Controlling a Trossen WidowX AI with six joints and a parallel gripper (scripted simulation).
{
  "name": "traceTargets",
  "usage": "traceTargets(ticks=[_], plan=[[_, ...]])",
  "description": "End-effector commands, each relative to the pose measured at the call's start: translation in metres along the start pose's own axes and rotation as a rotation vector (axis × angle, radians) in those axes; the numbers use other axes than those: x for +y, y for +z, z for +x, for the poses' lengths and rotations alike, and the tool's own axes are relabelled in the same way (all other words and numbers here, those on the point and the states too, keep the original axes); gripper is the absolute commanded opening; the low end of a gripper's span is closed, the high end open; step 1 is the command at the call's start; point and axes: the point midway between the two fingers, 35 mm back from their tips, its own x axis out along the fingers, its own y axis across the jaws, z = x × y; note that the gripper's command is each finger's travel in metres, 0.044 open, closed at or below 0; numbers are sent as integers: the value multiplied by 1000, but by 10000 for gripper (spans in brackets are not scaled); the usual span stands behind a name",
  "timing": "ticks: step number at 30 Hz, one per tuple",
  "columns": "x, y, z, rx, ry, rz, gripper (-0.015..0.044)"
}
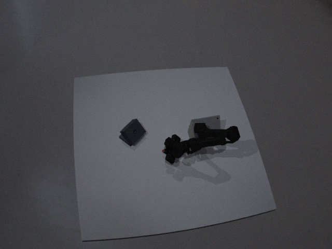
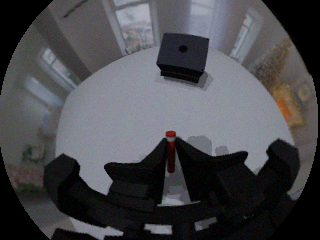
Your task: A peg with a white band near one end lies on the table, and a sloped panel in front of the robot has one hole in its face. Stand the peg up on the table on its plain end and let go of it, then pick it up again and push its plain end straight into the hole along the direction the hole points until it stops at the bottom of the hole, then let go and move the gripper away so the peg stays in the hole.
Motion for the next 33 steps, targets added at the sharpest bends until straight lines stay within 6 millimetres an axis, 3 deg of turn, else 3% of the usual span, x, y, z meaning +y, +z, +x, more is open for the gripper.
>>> traceTargets(ticks=[1, 33], plan=[[-1, -1, -2, -38, -1, 4, 49], [-1, -14, -19, -314, -2, 7, 49]])
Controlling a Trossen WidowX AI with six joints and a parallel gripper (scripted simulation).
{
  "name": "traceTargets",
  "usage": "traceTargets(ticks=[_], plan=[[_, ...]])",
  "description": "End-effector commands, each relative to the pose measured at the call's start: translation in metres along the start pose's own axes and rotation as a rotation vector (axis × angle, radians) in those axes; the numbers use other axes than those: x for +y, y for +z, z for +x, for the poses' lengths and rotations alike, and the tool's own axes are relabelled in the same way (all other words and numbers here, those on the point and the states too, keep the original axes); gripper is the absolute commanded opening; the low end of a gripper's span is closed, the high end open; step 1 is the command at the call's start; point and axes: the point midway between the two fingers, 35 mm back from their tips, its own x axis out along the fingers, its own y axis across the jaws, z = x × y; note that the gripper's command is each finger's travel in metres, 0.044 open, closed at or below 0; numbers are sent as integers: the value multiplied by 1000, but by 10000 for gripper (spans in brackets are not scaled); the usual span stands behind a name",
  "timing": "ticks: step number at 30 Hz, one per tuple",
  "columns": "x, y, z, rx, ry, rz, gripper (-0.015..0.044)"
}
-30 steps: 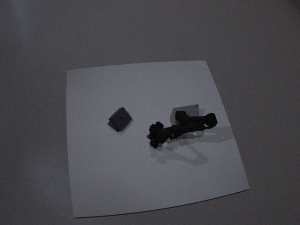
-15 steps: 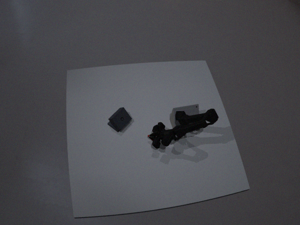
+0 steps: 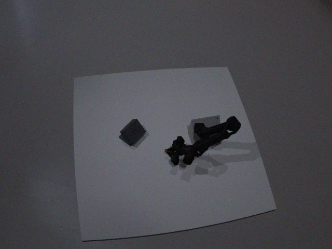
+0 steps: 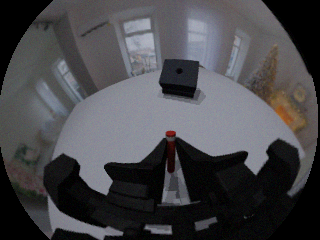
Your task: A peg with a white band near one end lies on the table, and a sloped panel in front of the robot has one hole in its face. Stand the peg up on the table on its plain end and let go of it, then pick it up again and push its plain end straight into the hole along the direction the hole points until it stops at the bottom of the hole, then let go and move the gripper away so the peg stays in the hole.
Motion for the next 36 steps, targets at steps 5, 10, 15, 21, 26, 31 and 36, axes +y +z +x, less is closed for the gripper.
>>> traceTargets(ticks=[5, 10, 15, 21, 26, 31, 36], plan=[[-1, -2, -5, -72, -2, 4, 49], [-1, -4, -7, -116, -3, 4, 49], [-1, -6, -10, -159, -3, 5, 49], [-1, -8, -13, -210, -4, 5, 49], [-1, -11, -16, -254, -4, 6, 49], [-2, -13, -18, -297, -5, 6, 49], [-2, -15, -21, -340, -5, 6, 49]])
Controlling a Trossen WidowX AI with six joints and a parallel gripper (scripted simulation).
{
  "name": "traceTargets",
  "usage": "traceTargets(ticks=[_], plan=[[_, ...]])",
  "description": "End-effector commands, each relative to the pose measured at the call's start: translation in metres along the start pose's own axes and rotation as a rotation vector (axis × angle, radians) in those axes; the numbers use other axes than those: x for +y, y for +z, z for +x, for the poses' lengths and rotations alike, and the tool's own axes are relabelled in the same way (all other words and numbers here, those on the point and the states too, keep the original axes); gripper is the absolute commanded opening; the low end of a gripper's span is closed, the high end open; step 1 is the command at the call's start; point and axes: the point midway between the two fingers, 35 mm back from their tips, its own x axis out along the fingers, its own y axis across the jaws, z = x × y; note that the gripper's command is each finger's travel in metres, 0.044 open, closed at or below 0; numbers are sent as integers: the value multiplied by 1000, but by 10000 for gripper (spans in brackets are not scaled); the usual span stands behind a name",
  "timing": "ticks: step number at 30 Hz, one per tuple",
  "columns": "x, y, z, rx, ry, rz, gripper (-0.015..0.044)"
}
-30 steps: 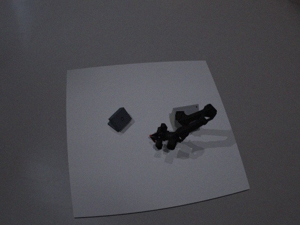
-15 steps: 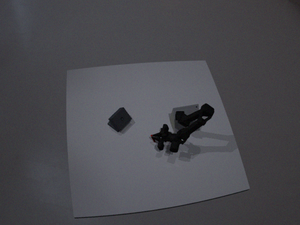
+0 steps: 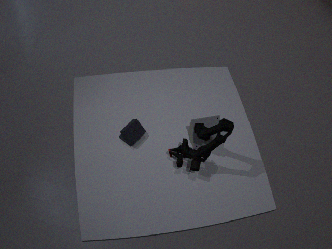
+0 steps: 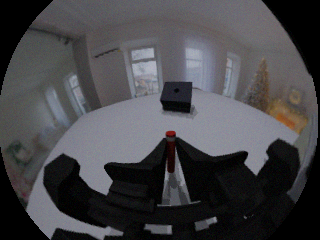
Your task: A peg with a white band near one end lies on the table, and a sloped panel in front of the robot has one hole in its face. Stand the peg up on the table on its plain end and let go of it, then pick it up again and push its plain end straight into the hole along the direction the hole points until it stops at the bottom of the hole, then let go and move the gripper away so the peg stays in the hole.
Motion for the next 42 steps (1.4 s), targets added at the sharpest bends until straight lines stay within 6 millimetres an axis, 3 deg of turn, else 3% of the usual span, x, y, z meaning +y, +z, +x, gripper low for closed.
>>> traceTargets(ticks=[1, 8, 42], plan=[[1, 0, -2, -39, 3, 3, 49], [1, -3, -6, -99, 2, 4, 49], [-1, -8, -10, -75, -1, -12, 49]])
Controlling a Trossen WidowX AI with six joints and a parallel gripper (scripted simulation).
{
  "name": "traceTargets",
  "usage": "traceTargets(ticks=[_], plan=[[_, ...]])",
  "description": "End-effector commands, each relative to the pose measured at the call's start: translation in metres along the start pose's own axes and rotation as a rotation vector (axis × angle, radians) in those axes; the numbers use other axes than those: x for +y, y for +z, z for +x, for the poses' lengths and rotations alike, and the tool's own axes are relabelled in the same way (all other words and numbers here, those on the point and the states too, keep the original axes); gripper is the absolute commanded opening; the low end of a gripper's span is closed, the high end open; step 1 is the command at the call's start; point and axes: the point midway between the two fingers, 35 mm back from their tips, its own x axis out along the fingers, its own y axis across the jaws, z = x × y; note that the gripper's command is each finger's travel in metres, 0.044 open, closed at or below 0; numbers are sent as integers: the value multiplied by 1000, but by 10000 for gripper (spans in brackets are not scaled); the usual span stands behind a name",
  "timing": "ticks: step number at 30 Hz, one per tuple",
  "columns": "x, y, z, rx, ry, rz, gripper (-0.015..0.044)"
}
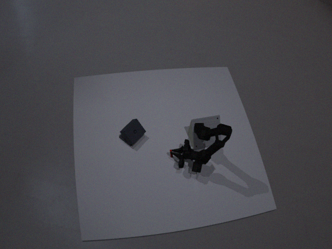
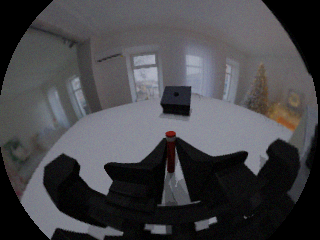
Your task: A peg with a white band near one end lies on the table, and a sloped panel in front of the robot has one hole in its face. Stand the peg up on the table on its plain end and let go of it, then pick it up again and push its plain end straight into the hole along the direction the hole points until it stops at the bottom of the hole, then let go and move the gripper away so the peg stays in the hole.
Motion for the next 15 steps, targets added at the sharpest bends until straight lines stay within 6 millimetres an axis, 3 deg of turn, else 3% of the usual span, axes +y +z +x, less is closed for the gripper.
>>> traceTargets(ticks=[1, 15], plan=[[0, -1, -1, 0, 0, 0, 49], [-1, -3, -3, -19, 0, 2, 49]])
